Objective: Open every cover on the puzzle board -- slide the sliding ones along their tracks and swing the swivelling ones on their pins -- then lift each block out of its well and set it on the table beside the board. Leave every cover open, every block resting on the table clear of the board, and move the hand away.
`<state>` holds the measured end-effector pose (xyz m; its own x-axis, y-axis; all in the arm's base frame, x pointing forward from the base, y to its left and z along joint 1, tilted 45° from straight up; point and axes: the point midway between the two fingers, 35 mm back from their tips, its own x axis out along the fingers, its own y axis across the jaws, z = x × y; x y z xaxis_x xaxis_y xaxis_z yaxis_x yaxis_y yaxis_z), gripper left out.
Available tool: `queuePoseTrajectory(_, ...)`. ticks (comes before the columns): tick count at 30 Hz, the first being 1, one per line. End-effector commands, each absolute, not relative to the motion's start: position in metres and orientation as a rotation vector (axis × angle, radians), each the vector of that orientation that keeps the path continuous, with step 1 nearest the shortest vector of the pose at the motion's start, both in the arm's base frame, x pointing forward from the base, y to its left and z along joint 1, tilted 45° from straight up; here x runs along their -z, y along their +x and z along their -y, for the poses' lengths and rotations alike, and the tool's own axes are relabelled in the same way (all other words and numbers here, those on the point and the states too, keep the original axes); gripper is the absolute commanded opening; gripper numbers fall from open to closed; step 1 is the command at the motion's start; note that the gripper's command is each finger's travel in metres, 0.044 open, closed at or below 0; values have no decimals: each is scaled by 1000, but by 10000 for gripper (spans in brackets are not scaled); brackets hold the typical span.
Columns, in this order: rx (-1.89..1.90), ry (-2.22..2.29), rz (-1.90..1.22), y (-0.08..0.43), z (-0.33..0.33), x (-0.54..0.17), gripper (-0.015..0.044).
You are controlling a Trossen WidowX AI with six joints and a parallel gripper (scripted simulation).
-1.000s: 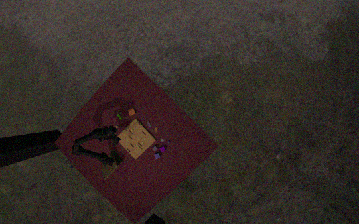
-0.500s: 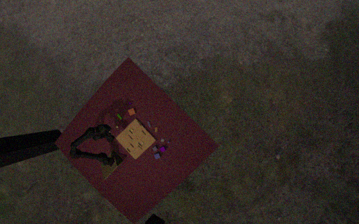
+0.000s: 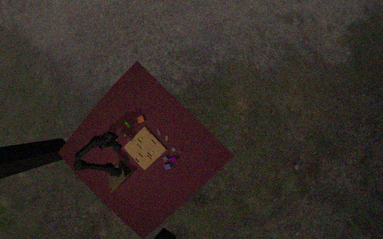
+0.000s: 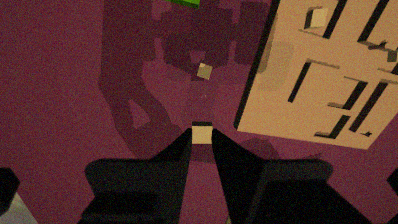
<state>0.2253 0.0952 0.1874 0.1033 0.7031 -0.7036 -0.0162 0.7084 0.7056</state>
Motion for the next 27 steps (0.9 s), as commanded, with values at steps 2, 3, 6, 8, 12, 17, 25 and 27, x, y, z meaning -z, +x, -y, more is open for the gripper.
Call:
queuePoseTrajectory(2,-577,623,-1384,226,-99,-182,80)
queuePoseTrajectory(3,-577,622,-1384,227,-100,-180,80)
queuePoseTrajectory(6,-576,621,-1385,228,-103,-177,80)
queuePoseTrajectory(8,-576,621,-1385,229,-106,-174,80)
queuePoseTrajectory(12,-575,620,-1385,230,-110,-170,80)
queuePoseTrajectory(17,-575,619,-1385,231,-115,-164,80)
queuePoseTrajectory(25,-575,619,-1384,233,-125,-155,80)
queuePoseTrajectory(27,-576,619,-1384,233,-127,-153,80)
